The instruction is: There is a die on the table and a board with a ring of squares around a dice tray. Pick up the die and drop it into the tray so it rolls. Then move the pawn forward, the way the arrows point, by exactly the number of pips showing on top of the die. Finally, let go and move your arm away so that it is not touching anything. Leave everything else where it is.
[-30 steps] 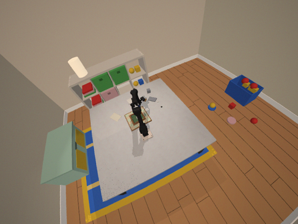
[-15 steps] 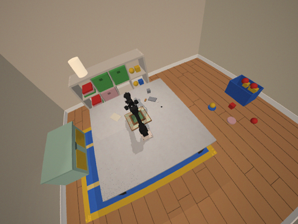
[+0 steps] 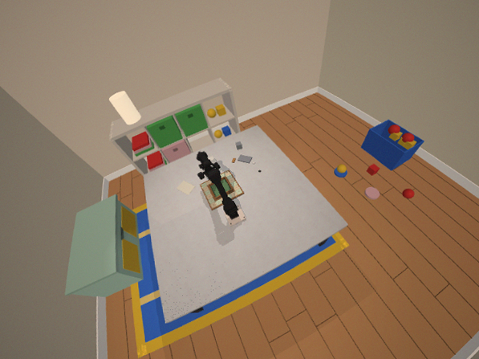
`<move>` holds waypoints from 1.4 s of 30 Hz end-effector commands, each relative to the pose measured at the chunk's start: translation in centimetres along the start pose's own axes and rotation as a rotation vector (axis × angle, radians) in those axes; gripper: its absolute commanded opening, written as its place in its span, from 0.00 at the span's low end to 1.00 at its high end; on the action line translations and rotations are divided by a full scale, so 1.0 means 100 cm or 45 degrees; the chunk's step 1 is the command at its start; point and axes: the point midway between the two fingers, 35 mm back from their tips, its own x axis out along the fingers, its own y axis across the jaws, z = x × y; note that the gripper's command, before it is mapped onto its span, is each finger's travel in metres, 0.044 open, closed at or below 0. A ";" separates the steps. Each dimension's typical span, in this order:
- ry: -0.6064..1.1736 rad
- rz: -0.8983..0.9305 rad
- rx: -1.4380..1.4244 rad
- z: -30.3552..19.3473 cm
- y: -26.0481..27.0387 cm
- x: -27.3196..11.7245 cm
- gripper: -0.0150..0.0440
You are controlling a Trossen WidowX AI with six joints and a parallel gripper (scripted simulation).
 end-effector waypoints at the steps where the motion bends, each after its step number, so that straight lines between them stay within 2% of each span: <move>1: 0.028 -0.003 0.004 -0.003 0.000 0.023 0.25; 25: 0.028 -0.003 0.004 -0.003 0.000 0.040 0.25; 35: 0.013 0.001 0.001 -0.002 0.000 0.032 0.70; 39: 0.025 -0.003 0.004 0.000 0.000 -0.008 0.88; 42: 0.027 -0.003 0.004 -0.001 0.001 -0.016 1.00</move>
